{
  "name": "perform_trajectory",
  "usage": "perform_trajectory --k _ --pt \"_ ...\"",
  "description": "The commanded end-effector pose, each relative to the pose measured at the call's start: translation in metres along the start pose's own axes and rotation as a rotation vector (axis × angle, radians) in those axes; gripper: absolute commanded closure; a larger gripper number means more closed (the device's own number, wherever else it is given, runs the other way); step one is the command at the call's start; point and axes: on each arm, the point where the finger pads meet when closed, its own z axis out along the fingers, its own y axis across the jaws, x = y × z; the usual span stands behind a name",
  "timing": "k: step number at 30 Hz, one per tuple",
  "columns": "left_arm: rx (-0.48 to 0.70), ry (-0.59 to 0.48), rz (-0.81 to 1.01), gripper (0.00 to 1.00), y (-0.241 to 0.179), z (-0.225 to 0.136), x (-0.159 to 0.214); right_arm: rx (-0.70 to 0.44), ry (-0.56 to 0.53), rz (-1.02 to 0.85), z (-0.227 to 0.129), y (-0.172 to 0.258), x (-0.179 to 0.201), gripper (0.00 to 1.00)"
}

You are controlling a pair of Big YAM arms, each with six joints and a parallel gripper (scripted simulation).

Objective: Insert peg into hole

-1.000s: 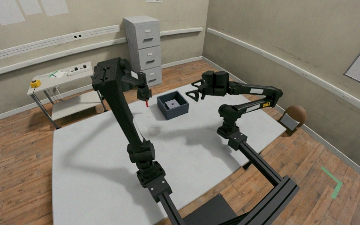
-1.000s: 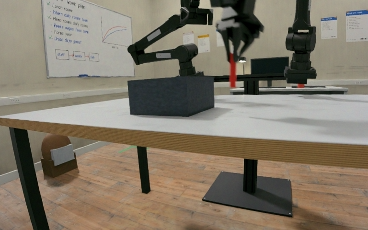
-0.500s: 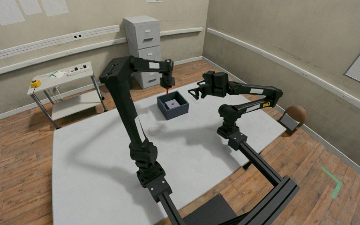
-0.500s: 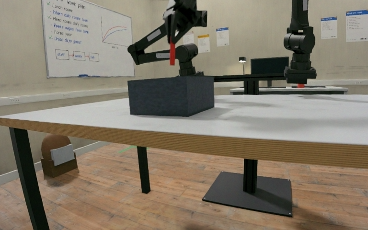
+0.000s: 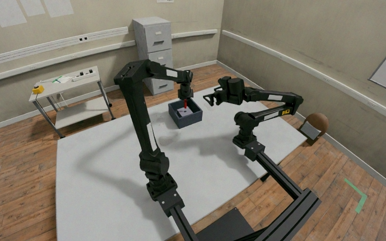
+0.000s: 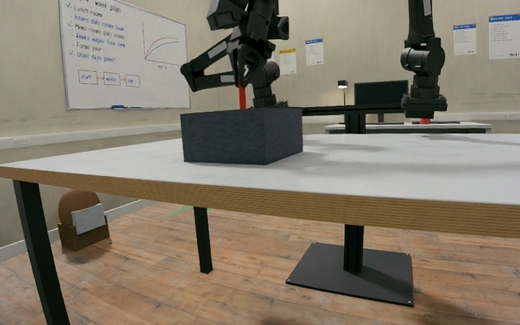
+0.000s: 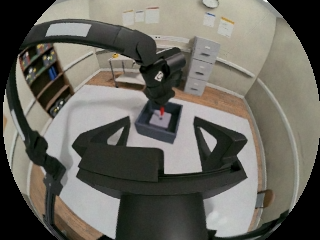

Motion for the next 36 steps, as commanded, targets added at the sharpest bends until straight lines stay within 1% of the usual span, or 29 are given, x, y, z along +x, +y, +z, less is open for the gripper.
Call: perform_trajectory --k 1,7,11,16,21,24,25,29,31,32,33,34,36 --pt "-0.009 0.007 -0.027 0.93 0.008 0.016 0.003 0.006 -0.012 0.043 -0.003 -0.007 -0.012 0.00" --pt "-0.009 0.009 -0.028 0.93 0.008 0.022 0.006 0.006 -0.012 0.041 -0.003 -0.007 -0.012 0.00" --pt "-0.005 -0.008 -0.044 0.93 0.008 0.013 -0.004 0.006 -0.012 0.038 -0.003 -0.007 -0.012 0.00" --pt "-0.004 -0.005 -0.047 0.93 0.011 0.011 -0.005 0.003 -0.017 0.043 -0.003 -0.006 -0.014 0.00" --pt "-0.008 0.015 -0.029 0.93 0.011 0.023 0.007 0.003 -0.017 0.043 -0.003 -0.006 -0.014 0.00" --pt "-0.008 0.015 -0.029 0.93 0.011 0.026 0.008 0.003 -0.017 0.043 -0.003 -0.006 -0.014 0.00" --pt "-0.005 0.000 -0.034 0.93 0.010 0.023 -0.001 0.003 -0.017 0.043 -0.003 -0.006 -0.014 0.00" --pt "-0.010 0.025 -0.026 0.93 0.011 0.033 0.015 0.003 -0.017 0.043 -0.003 -0.006 -0.014 0.00" --pt "-0.006 0.005 -0.027 0.93 0.010 0.032 0.003 0.003 -0.017 0.043 -0.003 -0.006 -0.014 0.00" --pt "-0.006 0.005 -0.022 0.93 0.010 0.034 0.004 0.003 -0.017 0.043 -0.003 -0.006 -0.014 0.00" --pt "-0.011 0.028 -0.014 0.93 0.011 0.041 0.018 0.003 -0.017 0.043 -0.003 -0.006 -0.014 0.00" --pt "-0.012 0.030 -0.013 0.93 0.011 0.043 0.021 0.003 -0.017 0.043 -0.003 -0.006 -0.014 0.00" --pt "-0.007 0.009 -0.020 0.93 0.010 0.044 0.008 0.003 -0.017 0.043 -0.003 -0.006 -0.014 0.00"
